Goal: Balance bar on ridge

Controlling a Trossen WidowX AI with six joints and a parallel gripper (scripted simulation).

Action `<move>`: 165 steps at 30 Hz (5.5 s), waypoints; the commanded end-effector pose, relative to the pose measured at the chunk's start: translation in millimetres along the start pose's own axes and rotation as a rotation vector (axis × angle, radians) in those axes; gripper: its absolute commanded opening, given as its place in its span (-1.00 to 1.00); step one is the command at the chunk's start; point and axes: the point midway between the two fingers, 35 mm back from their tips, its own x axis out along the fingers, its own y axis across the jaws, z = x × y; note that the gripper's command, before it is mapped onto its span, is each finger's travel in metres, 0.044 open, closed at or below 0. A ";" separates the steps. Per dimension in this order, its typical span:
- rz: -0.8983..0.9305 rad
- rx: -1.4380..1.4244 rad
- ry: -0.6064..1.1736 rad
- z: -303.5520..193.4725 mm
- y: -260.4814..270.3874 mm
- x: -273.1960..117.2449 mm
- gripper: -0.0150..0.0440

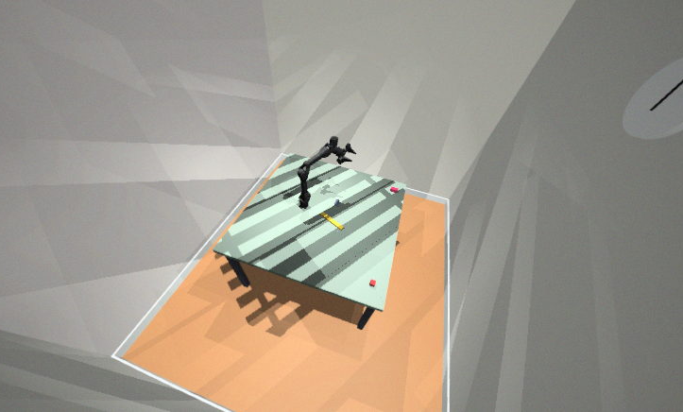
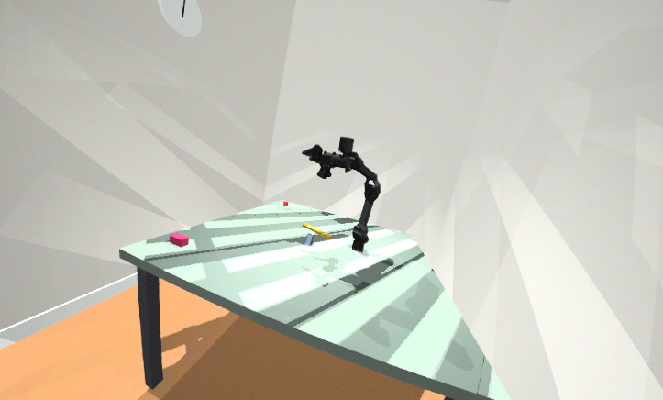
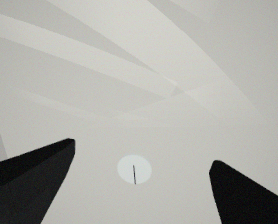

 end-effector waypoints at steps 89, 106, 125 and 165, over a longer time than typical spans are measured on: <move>1.722 2.106 0.193 256.2 357.9 91.9 0.58; 2.098 2.324 0.592 275.4 392.3 59.1 0.58; 2.098 2.324 0.592 319.1 403.2 61.9 0.58; 2.094 2.316 0.591 343.3 410.0 63.2 0.31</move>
